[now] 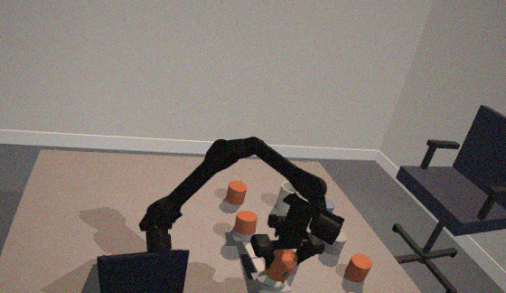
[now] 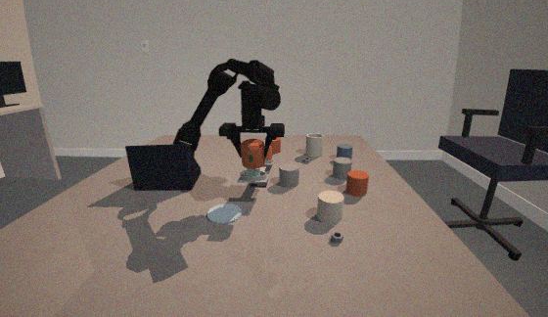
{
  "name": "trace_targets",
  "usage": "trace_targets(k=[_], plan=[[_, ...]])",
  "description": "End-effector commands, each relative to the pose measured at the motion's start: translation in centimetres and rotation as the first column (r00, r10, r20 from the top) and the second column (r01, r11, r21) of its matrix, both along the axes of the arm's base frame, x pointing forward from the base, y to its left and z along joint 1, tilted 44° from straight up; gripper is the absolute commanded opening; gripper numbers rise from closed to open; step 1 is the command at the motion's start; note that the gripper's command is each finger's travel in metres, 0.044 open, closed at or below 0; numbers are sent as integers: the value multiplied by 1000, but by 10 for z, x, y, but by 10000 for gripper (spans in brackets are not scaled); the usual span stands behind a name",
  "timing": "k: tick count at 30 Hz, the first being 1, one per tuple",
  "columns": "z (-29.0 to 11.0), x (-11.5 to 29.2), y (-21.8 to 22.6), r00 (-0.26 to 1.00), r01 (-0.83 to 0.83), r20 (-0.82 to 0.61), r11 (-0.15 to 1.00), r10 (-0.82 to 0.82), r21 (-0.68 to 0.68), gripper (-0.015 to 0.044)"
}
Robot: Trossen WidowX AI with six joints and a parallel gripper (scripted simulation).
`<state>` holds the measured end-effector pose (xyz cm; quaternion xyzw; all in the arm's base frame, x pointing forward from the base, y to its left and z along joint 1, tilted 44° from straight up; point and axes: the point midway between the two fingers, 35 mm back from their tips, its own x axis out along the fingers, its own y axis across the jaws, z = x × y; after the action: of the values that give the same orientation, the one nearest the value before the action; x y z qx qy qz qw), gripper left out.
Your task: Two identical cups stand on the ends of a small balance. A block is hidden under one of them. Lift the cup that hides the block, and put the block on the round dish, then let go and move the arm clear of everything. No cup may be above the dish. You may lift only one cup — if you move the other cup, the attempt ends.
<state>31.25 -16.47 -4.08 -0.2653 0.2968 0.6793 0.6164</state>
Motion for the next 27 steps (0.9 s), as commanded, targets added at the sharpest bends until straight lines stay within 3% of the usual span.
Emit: trace_targets(k=[1,27], plan=[[5,1,-7,1000,2,10,1000,-2,-10,0],[20,-2,-16,1000,0,-1,1000,0,1,0]])
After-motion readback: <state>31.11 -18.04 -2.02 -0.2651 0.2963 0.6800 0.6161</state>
